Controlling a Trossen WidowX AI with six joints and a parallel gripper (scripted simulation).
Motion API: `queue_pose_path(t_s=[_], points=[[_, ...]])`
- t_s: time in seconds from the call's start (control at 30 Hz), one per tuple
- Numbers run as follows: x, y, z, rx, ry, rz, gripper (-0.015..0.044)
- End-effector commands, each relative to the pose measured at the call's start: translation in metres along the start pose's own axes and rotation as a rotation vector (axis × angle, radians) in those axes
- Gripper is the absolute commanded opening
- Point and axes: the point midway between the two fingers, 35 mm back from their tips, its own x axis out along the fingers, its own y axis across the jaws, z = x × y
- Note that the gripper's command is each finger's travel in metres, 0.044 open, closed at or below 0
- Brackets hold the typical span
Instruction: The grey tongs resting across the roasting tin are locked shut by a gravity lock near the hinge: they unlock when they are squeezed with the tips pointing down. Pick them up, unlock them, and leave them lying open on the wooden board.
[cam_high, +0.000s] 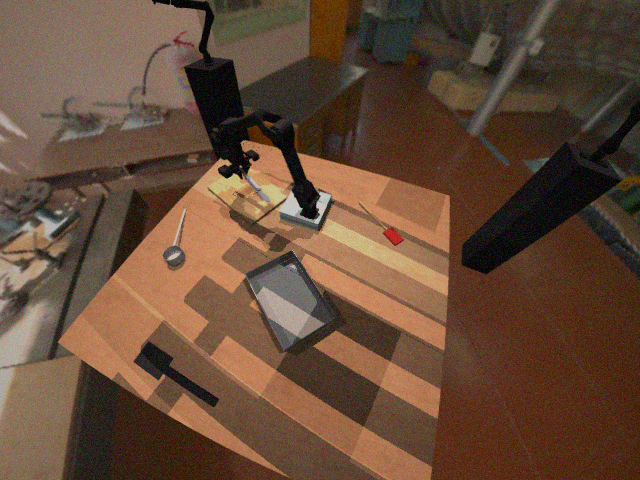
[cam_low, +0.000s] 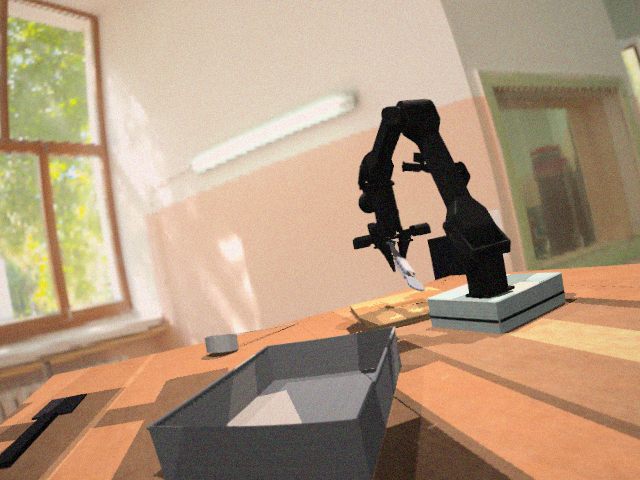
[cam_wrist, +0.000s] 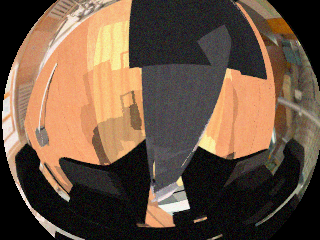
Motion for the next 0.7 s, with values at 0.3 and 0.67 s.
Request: queue_pose_path(t_s=[0.3, 0.67], points=[[0.023, 0.001, 0.001, 0.003, 0.002, 0.003, -0.015], [0.041, 0.001, 0.0, 0.003, 0.002, 0.003, -0.015]])
